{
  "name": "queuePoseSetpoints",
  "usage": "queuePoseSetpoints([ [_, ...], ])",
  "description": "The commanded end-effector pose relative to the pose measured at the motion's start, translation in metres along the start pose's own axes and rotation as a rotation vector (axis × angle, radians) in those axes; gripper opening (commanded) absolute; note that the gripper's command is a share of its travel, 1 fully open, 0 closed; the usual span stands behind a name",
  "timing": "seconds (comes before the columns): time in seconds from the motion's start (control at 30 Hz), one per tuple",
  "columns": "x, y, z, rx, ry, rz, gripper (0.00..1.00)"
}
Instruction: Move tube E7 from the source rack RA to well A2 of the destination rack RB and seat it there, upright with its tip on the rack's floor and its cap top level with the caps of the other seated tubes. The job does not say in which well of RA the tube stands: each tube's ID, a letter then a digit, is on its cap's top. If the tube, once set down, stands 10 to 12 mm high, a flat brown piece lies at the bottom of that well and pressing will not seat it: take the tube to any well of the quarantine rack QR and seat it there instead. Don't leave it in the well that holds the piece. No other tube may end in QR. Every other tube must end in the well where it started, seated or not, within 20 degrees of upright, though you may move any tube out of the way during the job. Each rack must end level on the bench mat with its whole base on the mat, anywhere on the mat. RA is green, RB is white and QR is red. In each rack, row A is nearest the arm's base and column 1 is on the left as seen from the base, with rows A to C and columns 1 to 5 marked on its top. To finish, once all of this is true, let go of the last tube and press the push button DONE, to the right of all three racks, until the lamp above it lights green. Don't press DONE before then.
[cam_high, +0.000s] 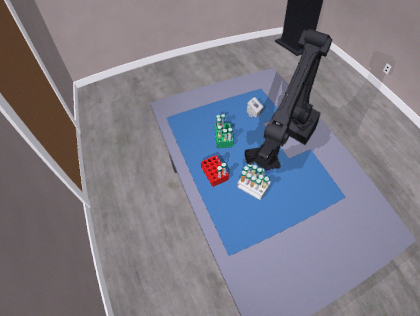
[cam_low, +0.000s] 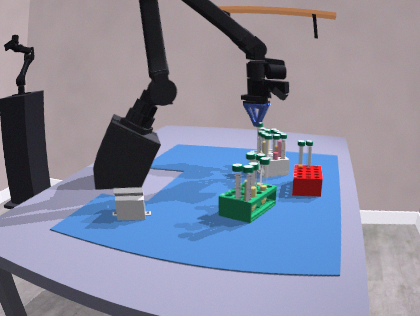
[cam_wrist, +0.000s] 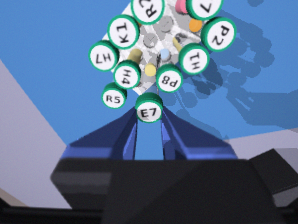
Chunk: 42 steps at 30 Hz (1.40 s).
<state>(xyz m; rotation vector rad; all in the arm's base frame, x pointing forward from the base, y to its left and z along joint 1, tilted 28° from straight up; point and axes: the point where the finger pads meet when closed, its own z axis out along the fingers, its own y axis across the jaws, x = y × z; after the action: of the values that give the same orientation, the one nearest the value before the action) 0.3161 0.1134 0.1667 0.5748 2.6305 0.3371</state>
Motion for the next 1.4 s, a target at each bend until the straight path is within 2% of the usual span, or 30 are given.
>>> queuePoseSetpoints([
  [0.0, -0.001, -0.004, 0.007, 0.003, -0.004, 0.000, 0.00],
  [1.37, -0.001, -0.004, 0.025, 0.003, -0.004, 0.001, 0.00],
])
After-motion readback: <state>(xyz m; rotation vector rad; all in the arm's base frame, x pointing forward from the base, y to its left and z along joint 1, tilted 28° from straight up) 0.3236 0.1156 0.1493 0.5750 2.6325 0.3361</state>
